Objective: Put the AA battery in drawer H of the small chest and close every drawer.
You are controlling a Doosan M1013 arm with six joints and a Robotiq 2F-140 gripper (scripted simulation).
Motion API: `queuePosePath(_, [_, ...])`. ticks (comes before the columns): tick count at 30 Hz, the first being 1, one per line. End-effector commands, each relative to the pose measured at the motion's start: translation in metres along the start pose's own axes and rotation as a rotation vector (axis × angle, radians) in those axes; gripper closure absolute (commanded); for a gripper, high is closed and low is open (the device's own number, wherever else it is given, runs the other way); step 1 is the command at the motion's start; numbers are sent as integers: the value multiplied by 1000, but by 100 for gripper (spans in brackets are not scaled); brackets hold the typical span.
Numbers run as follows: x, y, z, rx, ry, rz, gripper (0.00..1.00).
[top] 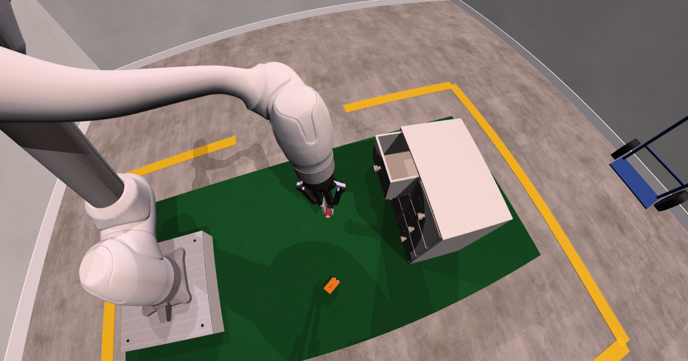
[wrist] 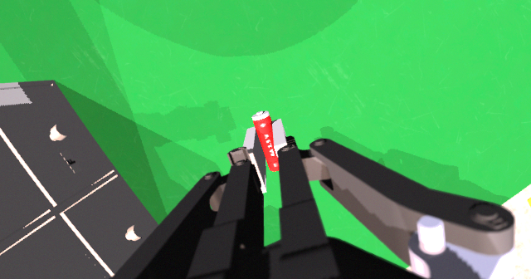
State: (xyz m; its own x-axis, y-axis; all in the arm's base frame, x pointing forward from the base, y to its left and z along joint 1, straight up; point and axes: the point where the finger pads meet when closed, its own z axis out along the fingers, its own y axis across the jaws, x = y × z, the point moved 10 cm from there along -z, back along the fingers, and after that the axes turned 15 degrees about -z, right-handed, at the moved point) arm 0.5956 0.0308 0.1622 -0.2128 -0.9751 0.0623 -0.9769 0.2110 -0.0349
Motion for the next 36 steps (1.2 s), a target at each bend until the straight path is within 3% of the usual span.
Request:
queuePosePath(1, [3, -7, 0, 1, -20, -279, 94])
queuePosePath(4, [3, -9, 0, 8, -12, -431, 94])
queuePosePath(6, [3, -9, 0, 8, -12, -431, 94])
queuePosePath(7, [3, -10, 1, 12, -7, -580, 94])
queuePosePath(21, [4, -14, 1, 25, 9, -1264, 94])
queuePosePath(23, [4, -14, 1, 25, 9, -1264, 94])
queuePosePath(24, [5, -15, 1, 25, 2, -1409, 94])
queuePosePath(33, [9, -19, 0, 34, -67, -1810, 94])
queuePosePath(36, [10, -20, -2, 35, -74, -1828, 94])
